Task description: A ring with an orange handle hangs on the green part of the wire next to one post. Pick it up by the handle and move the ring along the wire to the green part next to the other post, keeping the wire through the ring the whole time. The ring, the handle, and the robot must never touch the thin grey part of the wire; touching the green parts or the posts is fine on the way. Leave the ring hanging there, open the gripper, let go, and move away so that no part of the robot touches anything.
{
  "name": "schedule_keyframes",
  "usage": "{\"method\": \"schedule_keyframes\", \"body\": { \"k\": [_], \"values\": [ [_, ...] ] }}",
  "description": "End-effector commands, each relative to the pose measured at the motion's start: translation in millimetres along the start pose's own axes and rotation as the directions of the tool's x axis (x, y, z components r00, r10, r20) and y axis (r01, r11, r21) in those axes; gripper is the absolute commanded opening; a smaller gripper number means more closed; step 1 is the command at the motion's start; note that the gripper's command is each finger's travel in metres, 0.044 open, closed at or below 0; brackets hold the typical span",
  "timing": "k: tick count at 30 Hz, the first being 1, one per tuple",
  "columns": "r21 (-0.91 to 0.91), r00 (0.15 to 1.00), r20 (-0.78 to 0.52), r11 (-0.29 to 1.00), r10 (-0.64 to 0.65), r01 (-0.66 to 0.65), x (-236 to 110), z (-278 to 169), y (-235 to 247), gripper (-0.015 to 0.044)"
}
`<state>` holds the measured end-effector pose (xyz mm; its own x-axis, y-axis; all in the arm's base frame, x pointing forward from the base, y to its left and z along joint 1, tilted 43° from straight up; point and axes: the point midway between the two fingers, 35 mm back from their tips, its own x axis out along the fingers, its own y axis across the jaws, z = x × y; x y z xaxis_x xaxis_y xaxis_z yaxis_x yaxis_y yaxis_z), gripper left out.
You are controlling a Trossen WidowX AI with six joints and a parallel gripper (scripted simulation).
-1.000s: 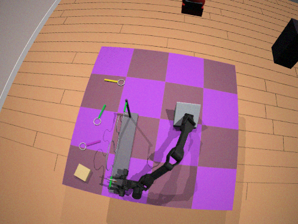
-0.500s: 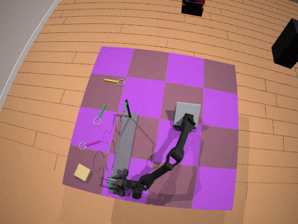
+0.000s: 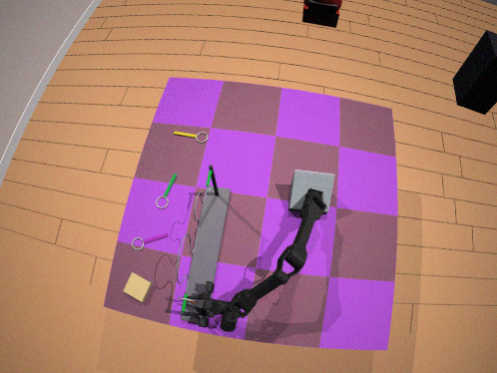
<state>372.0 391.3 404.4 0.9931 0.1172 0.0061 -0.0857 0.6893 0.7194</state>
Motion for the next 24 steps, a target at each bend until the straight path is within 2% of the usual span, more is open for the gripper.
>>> {"method": "schedule_keyframes", "body": {
  "k": [1, 8, 24],
  "values": [
    [0.000, 1.000, 0.000, 1.000, 0.000, 0.000, 0.0, 0.0, 0.0, 0.0029],
    [0.000, 1.000, 0.000, 1.000, 0.000, 0.000, 0.0, 0.0, 0.0, -0.0150],
    [-0.008, 1.000, 0.001, 1.000, 0.003, -0.003, 0.0, 18.2, -2.0, -0.0150]
  ]
}}
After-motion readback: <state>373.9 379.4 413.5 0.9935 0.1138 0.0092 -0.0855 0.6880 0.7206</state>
